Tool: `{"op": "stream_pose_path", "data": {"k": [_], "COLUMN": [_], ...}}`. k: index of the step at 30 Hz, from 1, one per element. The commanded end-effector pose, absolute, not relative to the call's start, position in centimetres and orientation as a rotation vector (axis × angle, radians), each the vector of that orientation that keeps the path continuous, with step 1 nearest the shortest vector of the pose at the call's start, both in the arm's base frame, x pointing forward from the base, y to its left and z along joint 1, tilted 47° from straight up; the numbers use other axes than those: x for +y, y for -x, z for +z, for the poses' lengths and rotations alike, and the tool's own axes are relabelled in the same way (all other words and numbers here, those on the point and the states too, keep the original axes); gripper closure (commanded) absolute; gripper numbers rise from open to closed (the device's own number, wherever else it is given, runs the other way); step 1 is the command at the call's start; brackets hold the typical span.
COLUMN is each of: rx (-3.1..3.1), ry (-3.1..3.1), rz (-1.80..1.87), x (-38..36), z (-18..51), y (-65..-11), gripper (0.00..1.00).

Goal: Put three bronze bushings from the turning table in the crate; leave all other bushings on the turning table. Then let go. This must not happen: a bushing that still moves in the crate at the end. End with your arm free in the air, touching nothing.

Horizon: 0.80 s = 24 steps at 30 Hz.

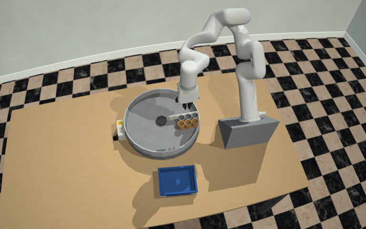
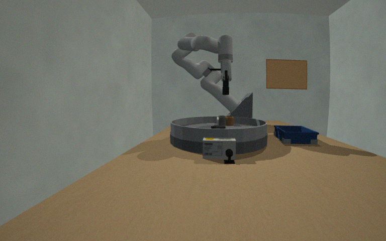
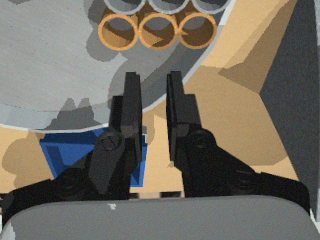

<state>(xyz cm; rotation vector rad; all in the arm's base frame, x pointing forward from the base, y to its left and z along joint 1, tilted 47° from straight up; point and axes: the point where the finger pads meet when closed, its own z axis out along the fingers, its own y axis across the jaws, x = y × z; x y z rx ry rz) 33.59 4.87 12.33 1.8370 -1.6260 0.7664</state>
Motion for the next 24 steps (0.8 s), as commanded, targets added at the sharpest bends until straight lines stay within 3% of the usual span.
{"op": "stream_pose_path", "data": {"k": [1, 16, 17, 24], "rx": [-1.628, -1.628, -1.628, -1.662], "ry": [-1.839, -1.839, -1.839, -1.816], "rz": [0.768, 0.768, 0.768, 0.782], "x": [4.96, 4.96, 4.96, 4.79], "z": [12.4, 12.4, 12.4, 12.09], "y": [-33.67, -33.67, -33.67, -33.84], "gripper": [0.84, 0.84, 0.53, 0.53]}}
